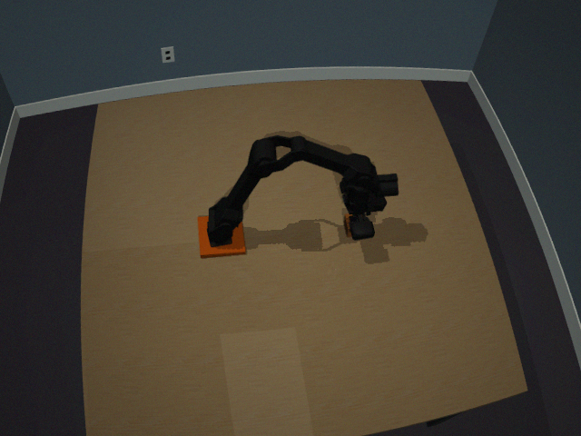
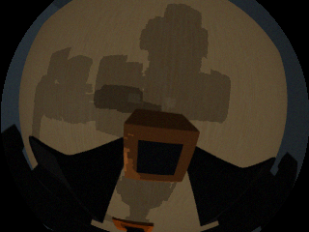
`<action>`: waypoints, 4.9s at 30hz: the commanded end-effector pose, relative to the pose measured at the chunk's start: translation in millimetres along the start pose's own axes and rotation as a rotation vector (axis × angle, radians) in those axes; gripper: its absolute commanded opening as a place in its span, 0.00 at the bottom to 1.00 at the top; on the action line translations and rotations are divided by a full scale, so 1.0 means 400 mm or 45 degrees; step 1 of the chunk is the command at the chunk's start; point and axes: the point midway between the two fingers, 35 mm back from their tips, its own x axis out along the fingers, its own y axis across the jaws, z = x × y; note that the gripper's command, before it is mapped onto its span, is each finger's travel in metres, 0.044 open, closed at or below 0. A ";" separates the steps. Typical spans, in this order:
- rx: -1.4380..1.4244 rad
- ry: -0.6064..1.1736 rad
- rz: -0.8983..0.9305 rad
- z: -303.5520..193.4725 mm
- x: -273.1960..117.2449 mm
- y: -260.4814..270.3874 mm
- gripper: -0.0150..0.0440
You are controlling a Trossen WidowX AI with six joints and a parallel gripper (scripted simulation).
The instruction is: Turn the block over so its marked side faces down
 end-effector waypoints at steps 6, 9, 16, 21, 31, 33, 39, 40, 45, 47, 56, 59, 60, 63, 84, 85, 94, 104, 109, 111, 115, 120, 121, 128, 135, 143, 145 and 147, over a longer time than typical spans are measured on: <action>0.009 -0.165 0.004 0.001 -0.002 0.001 0.25; 0.009 -0.220 0.004 0.001 -0.001 0.001 0.25; 0.009 -0.348 0.004 -0.004 0.001 0.001 0.25; 0.007 -0.440 0.004 -0.009 0.000 0.002 0.25; 0.005 -0.541 0.003 -0.017 -0.002 0.003 0.25; 0.005 -0.554 0.003 -0.015 0.002 0.002 0.25; 0.007 -0.676 0.001 0.000 0.034 0.000 0.25; 0.008 -0.696 0.001 0.002 0.039 -0.001 0.25; 0.009 -0.800 0.000 0.007 0.059 -0.002 0.25; 0.009 -0.841 0.000 0.007 0.066 -0.002 0.25; 0.009 -1.027 0.001 -0.003 0.081 -0.001 0.25; 0.008 -1.089 0.001 -0.010 0.082 0.000 0.25; 0.008 -1.109 0.001 -0.013 0.081 0.001 0.25; 0.007 -1.171 0.002 -0.023 0.078 0.002 0.25; 0.006 -1.237 0.002 -0.029 0.068 0.003 0.30; 0.006 -1.237 0.002 -0.029 0.068 0.003 0.34; 0.006 -1.237 0.002 -0.029 0.068 0.003 0.74; 0.006 -1.237 0.002 -0.029 0.068 0.003 1.00; 0.006 -1.237 0.002 -0.029 0.068 0.003 1.00; 0.006 -1.237 0.002 -0.029 0.068 0.003 1.00; 0.006 -1.237 0.002 -0.029 0.068 0.003 1.00; 0.006 -1.237 0.002 -0.029 0.068 0.003 1.00; 0.006 -1.237 0.002 -0.029 0.068 0.003 1.00; 0.006 -1.237 0.002 -0.029 0.068 0.003 1.00; 0.006 -1.205 0.001 -0.023 0.068 0.002 1.00; 0.000 -0.814 -0.005 -0.001 0.000 -0.004 1.00; 0.002 -0.713 -0.003 -0.015 -0.035 -0.003 1.00; 0.003 -0.612 0.001 -0.037 -0.077 0.000 1.00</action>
